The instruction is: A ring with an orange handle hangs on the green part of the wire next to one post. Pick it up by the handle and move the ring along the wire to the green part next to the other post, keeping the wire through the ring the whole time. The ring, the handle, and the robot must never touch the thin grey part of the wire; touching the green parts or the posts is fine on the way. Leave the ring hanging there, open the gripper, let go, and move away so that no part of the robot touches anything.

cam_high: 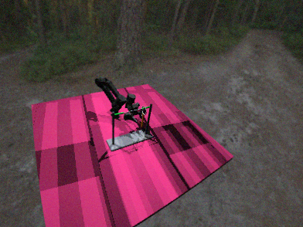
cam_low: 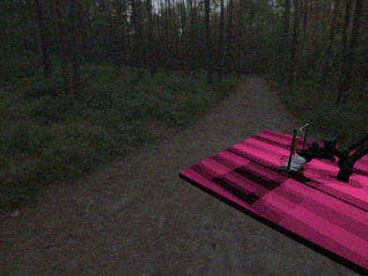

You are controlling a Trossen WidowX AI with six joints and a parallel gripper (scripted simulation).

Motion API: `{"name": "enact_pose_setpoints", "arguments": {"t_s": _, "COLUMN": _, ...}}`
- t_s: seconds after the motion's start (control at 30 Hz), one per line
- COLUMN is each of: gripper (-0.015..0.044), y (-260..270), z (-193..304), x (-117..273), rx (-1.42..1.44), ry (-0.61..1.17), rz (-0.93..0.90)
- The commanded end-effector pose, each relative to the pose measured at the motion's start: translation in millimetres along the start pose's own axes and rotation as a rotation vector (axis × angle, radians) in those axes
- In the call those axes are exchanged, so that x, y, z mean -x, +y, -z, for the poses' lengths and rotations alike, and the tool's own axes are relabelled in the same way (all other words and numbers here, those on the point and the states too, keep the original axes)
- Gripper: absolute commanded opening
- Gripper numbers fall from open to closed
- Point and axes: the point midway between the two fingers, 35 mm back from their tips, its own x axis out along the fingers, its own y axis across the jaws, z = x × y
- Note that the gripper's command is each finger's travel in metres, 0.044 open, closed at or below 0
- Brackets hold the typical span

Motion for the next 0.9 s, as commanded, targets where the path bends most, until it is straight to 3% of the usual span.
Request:
{"name": "enact_pose_setpoints", "arguments": {"t_s": 0.0, "gripper": 0.037, "y": -2.2, "z": 3.5, "x": 17.9, "rx": -0.001, "ry": 0.004, "rz": 0.002}}
{"name": "enact_pose_setpoints", "arguments": {"t_s": 0.1, "gripper": 0.044, "y": -3.3, "z": 4.9, "x": 25.2, "rx": 0.0, "ry": 0.003, "rz": 0.002}}
{"name": "enact_pose_setpoints", "arguments": {"t_s": 0.87, "gripper": 0.044, "y": -3.3, "z": 4.9, "x": 25.2, "rx": 0.0, "ry": 0.003, "rz": 0.002}}
